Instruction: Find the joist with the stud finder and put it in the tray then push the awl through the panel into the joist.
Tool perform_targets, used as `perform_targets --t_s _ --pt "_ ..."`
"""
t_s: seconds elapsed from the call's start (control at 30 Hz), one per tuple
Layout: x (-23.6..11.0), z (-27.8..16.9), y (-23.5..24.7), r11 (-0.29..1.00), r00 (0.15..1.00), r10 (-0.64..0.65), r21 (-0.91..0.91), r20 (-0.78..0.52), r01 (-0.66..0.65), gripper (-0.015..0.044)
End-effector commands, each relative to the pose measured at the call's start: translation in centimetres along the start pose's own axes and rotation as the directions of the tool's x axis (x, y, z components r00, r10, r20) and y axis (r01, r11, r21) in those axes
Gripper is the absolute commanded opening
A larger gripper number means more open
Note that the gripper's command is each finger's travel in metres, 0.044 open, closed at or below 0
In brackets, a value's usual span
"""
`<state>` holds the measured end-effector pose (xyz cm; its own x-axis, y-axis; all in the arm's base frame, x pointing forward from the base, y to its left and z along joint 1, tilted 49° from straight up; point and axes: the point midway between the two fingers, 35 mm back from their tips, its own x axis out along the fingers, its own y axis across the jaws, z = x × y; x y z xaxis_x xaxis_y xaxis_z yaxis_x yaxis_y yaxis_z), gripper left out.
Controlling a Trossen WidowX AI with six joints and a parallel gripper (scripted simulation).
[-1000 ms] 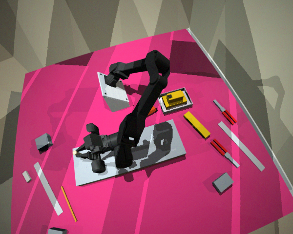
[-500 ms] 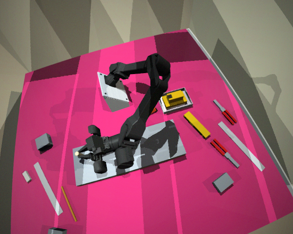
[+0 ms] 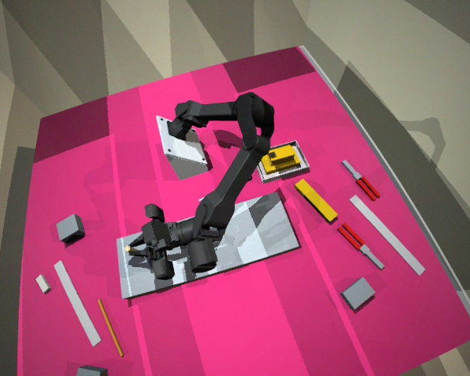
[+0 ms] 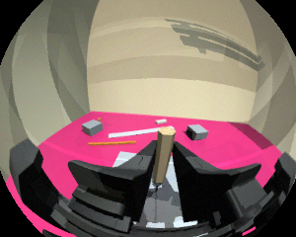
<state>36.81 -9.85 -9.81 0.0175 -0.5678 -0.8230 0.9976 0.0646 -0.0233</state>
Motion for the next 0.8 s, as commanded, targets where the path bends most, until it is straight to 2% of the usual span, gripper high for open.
perform_targets --t_s 0.0,0.77 --pt "0.1 -0.2 0.0 1.0 1.0 0.001 0.011 0.014 -0.001 0.0" --pt "0.2 -1.3 0.0 1.0 1.0 0.0 0.004 0.007 0.0 0.0"
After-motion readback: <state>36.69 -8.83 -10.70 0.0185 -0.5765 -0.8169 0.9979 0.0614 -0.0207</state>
